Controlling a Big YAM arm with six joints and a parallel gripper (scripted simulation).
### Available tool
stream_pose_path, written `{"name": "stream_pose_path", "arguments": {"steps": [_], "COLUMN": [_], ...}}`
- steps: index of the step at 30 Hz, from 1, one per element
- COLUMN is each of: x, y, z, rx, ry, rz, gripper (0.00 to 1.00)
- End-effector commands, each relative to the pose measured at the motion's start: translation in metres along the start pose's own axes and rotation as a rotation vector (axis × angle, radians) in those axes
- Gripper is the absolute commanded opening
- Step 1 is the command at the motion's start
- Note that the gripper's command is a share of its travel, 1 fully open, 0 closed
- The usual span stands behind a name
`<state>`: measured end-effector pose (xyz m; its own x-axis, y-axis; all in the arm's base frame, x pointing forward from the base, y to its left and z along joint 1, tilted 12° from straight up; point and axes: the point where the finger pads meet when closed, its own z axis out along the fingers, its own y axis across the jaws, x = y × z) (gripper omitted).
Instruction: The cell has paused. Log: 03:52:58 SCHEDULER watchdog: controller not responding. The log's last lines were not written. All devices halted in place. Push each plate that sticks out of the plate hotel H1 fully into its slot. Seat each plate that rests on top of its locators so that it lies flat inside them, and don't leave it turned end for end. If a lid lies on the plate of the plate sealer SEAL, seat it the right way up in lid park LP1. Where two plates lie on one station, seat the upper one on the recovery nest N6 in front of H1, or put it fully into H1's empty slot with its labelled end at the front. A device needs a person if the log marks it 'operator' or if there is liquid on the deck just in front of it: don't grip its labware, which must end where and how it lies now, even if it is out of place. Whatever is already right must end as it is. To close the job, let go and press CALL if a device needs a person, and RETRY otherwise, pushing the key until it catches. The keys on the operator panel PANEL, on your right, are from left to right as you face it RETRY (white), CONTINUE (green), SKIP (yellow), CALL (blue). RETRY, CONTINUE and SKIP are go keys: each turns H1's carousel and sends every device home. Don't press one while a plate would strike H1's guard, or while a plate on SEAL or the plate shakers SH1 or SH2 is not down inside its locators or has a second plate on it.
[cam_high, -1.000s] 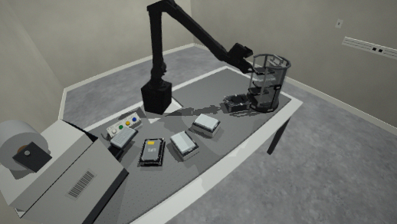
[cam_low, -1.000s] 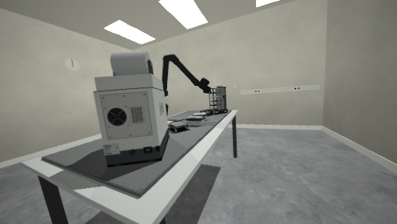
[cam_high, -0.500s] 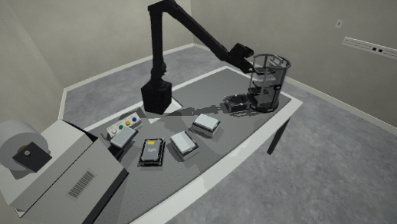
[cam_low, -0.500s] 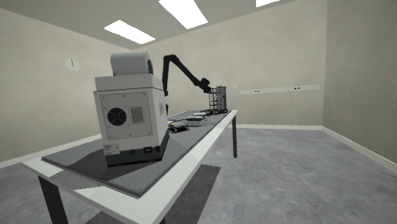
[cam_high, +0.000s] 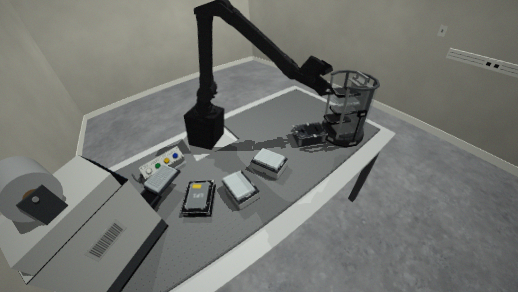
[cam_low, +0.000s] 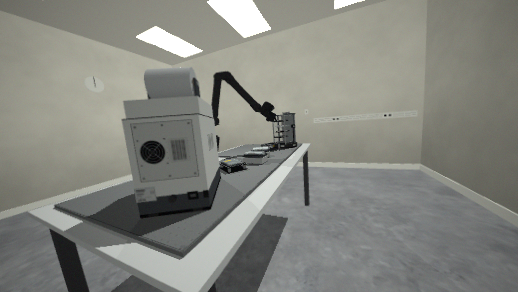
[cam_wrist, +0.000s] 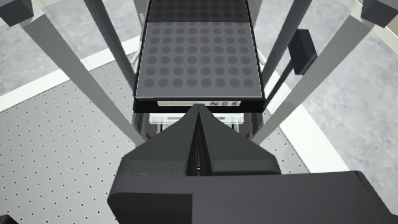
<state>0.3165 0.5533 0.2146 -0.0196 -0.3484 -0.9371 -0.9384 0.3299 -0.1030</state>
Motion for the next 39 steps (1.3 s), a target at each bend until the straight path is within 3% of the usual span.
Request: {"name": "stream_pose_path", "arguments": {"steps": [1,12,13,17,29,30,39], "x": [-0.026,-0.029,-0.039,-0.030,-0.032,-0.041,-0.035], "y": [0.003,0.003,0.001,0.003,0.003,0.001,0.003], "z": [0.012,0.015,0.010,0.018,0.022,0.017,0.026], "rx": [-0.005,-0.005,-0.001,-0.005,-0.005,-0.001,-0.005], "ry": [-0.029,-0.030,-0.048,-0.030,-0.030,-0.044,-0.030], "rz": [0.006,0.006,0.003,0.006,0.006,0.004,0.006], "gripper": [0.00,0.00,0.00,0.00,0.00,0.00,0.00]}}
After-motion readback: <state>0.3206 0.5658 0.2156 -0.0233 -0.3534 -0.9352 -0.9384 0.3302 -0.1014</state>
